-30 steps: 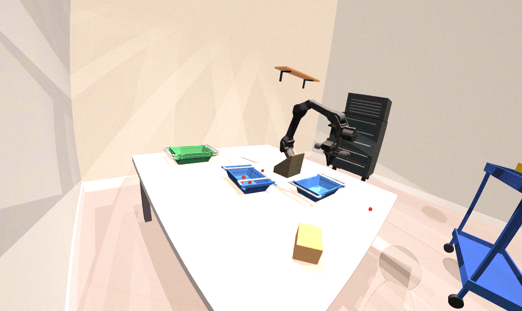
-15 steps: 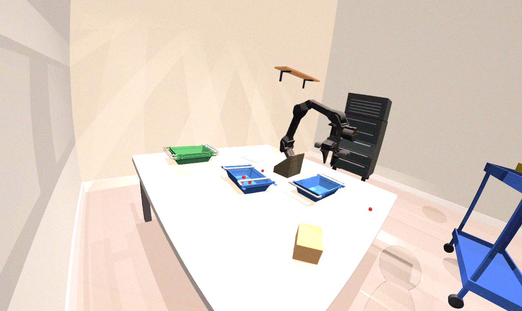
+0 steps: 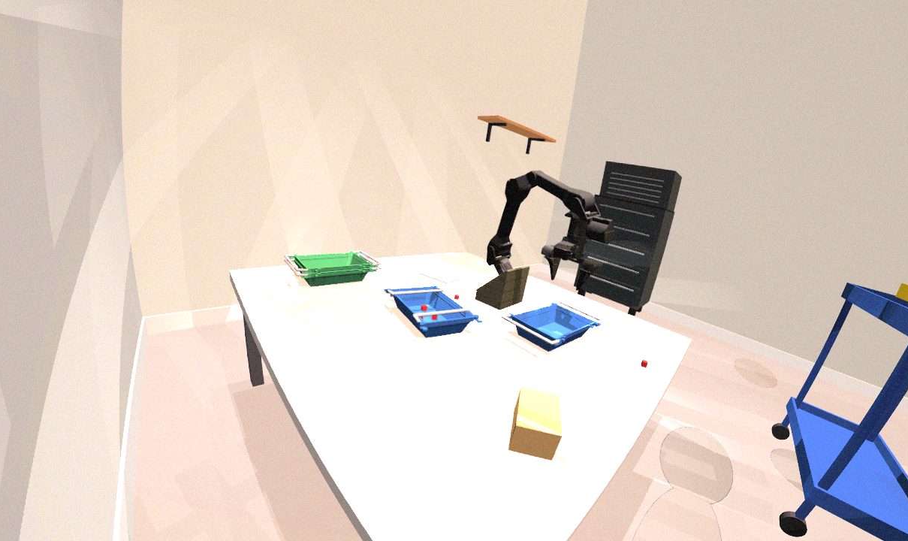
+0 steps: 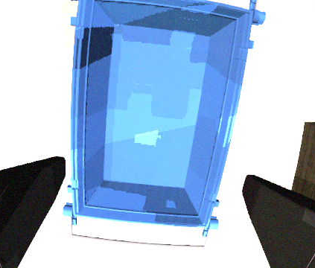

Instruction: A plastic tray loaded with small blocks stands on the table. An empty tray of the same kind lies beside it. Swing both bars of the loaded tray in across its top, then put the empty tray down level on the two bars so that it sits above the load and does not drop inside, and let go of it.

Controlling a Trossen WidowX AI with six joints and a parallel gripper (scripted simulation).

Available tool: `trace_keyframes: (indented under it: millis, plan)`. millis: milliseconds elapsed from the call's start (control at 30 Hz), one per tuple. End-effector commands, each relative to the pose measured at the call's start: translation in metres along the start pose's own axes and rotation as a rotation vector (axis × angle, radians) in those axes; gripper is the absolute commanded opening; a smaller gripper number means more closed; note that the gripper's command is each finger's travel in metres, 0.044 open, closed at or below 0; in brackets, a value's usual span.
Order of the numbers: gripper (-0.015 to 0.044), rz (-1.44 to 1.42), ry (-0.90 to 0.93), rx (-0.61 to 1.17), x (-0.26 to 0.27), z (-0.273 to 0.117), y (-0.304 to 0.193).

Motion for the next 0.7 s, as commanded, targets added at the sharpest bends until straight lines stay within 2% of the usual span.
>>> trace_keyframes:
  millis: [0, 300, 500, 667]
  plan:
    - [0.0440, -0.002, -0.002, -0.002, -0.023, 0.027, -0.003]
    - [0.0440, 0.008, 0.003, 0.000, -0.079, 0.080, -0.015]
    - [0.0440, 0.008, 0.003, 0.000, -0.080, 0.082, -0.016]
    - [0.0440, 0.009, 0.003, 0.000, -0.078, 0.099, -0.014]
Point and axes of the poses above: the point midway between the two fingers, 35 mm back from their tips, its own z axis out along the fingers, its own x axis across the jaws, y = z × x, the point moved 8 cm from there along -z, back along the fingers, and after that the axes turned 8 degrees about -z, right-handed, at the moved point
